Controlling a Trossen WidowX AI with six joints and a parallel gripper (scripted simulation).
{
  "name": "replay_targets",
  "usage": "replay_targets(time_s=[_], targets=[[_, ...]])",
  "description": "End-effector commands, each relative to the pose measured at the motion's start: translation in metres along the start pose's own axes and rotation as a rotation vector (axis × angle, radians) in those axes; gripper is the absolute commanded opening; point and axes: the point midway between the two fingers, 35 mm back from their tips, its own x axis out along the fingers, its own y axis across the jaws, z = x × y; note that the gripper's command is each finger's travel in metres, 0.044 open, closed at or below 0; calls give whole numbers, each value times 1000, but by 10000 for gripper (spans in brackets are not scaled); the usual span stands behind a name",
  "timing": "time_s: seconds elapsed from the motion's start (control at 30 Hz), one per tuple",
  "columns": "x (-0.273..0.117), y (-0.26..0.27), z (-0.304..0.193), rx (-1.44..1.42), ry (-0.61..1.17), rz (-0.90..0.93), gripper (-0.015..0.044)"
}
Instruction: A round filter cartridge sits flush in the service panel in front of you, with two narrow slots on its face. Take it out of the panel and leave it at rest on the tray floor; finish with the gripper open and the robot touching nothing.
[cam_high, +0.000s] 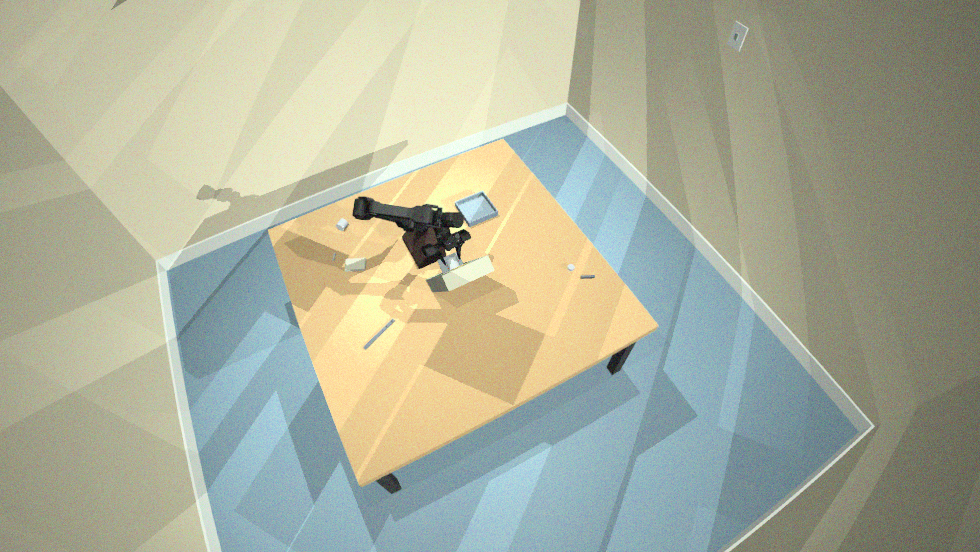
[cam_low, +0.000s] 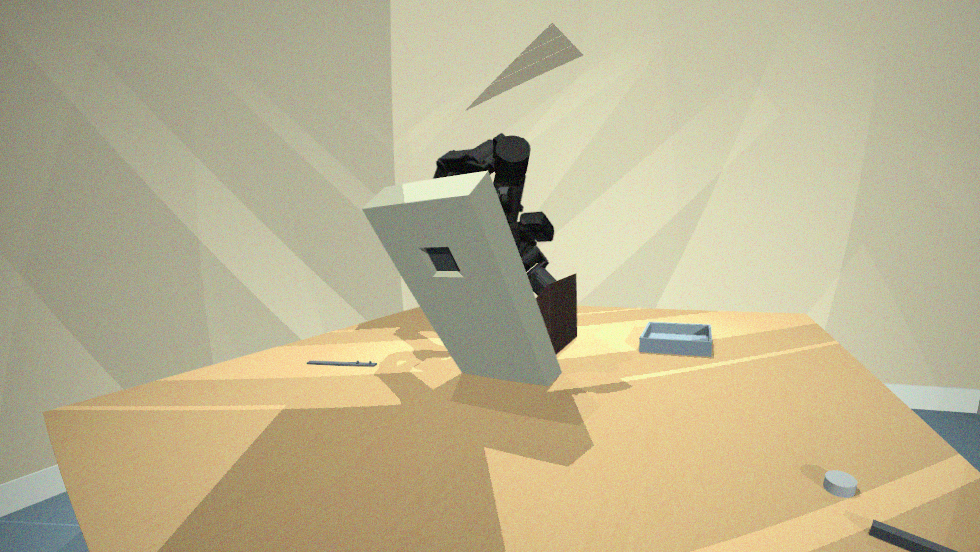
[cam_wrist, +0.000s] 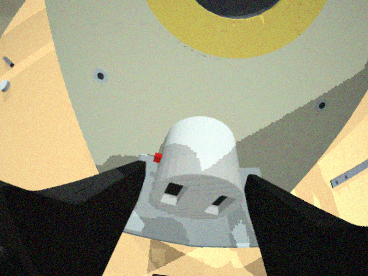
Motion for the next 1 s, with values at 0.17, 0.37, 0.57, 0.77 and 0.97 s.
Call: replay_targets(time_s=[0.17, 0.37, 0.57, 0.77, 0.97], targets=[[0, 0, 0, 0, 0, 0, 225], [0, 0, 0, 0, 0, 0, 185], [-2, 0, 5, 0, 0, 0, 27], [-10, 0, 22, -1, -1, -2, 0], [-23, 2, 25, -1, 0, 2, 0]])
